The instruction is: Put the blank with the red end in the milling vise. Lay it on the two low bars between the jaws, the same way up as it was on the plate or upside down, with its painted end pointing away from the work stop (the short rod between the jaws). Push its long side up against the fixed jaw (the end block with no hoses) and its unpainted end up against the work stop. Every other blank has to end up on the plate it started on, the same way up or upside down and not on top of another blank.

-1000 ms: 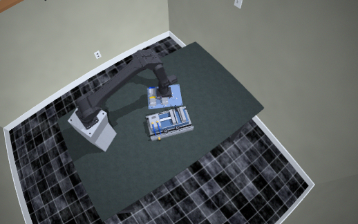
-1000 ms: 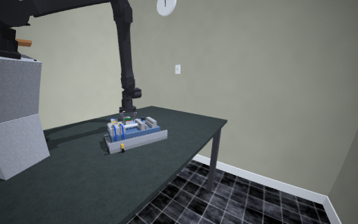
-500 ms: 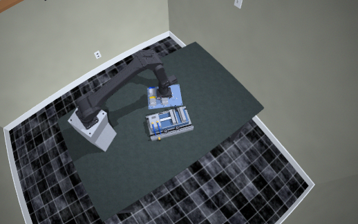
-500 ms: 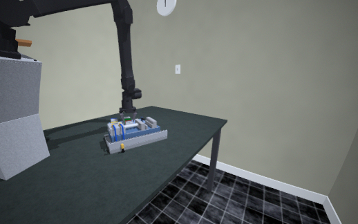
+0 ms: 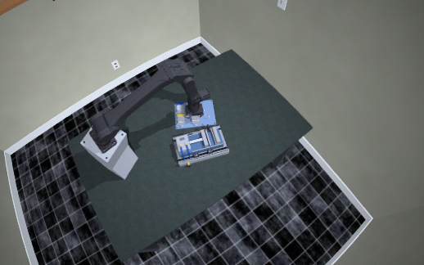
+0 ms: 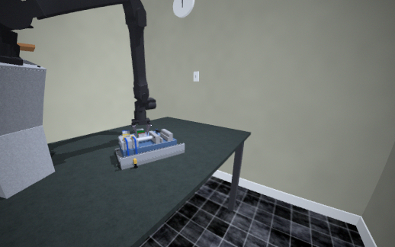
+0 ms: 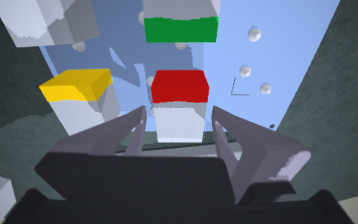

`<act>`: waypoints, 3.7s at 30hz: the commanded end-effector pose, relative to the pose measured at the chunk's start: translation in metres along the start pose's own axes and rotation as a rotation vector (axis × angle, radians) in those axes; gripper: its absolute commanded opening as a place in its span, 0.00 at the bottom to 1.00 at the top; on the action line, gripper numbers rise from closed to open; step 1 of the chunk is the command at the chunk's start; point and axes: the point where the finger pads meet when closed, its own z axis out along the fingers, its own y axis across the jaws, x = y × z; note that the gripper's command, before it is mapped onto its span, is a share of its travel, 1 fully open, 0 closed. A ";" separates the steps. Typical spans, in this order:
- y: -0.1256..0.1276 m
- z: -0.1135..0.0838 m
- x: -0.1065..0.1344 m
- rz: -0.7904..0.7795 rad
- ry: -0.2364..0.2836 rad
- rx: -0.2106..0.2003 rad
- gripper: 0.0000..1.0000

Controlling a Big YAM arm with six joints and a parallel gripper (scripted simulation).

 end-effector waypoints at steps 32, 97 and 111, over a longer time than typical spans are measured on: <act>-0.007 0.004 -0.001 0.003 -0.007 0.010 0.64; -0.007 0.003 -0.002 0.002 -0.007 0.010 0.00; -0.010 -0.016 -0.004 0.001 -0.011 0.015 0.00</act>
